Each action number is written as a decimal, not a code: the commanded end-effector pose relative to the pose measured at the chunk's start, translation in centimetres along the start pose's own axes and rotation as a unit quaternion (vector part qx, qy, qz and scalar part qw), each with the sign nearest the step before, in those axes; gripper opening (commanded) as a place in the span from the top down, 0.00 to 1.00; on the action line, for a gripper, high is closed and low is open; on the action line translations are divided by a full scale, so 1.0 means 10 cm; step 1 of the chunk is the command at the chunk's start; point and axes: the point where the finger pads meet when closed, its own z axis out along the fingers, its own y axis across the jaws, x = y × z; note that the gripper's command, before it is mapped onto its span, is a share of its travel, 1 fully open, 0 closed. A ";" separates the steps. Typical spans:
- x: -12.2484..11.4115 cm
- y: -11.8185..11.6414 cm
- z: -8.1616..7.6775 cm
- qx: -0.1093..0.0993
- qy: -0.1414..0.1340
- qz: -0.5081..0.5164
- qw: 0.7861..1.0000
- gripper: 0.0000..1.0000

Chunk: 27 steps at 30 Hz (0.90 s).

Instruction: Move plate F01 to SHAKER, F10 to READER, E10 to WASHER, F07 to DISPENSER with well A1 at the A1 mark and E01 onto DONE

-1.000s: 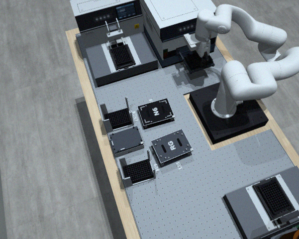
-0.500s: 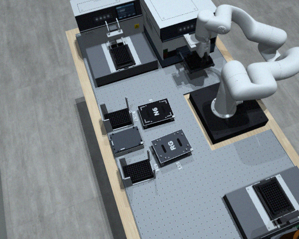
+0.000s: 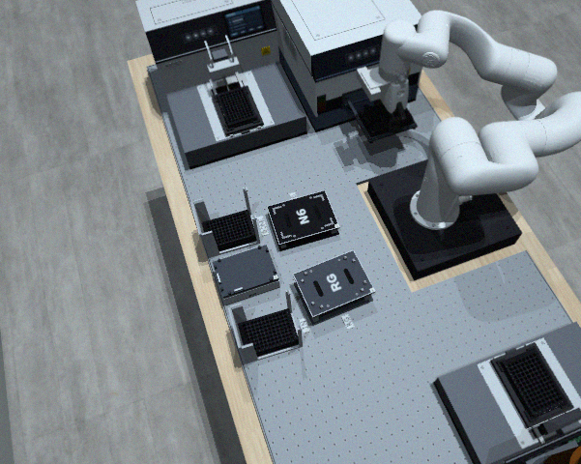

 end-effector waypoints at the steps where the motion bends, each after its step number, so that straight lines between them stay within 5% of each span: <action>1: 0.00 0.01 0.01 -0.001 0.000 0.000 1.000 1.00; 24: 0.00 0.01 0.04 -0.001 0.000 0.000 1.000 1.00; 25: 0.00 0.01 0.04 -0.001 0.000 0.000 1.000 0.00; 27: 0.00 0.01 0.04 -0.001 0.000 0.000 1.000 0.00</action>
